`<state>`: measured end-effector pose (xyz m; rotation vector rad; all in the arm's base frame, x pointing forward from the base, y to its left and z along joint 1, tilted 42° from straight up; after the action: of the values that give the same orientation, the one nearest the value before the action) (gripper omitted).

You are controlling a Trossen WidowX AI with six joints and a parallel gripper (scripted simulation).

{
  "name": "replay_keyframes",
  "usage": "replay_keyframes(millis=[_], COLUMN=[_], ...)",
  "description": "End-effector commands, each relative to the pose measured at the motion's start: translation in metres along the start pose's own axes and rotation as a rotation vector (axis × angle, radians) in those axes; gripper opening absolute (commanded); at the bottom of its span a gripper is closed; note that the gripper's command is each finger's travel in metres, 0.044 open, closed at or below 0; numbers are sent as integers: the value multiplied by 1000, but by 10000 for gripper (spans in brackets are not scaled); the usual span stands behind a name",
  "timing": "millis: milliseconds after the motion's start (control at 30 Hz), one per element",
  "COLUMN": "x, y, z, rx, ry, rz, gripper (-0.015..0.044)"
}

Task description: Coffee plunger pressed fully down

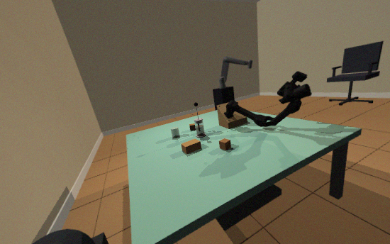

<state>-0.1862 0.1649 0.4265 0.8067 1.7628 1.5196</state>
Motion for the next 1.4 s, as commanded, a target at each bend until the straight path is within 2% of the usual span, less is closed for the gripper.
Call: replay_keyframes(millis=[0,200,300,633,700,1067,1367], x=[-3,-37,-70,-220,-237,-387,-470], y=[1,10,18,20,15,-53,-153], z=[0,-6,-10,-18,-16,8,56], rx=[1,11,25,111,147,291,491], ry=[7,89,177,628,704,1355,2099], rz=[11,132,255,763,848,1264,1326], gripper=[426,440,440,440,440,440,440])
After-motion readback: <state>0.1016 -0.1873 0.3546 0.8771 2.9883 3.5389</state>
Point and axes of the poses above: the point midway between the two fingers, 35 mm back from their tips, its own z axis back along the fingers, its own y axis across the jaws, x = y × z, the point moved 4 cm from there along z, back along the fingers, and after that the axes turned 5 degrees about -z, right-handed, at the moved point
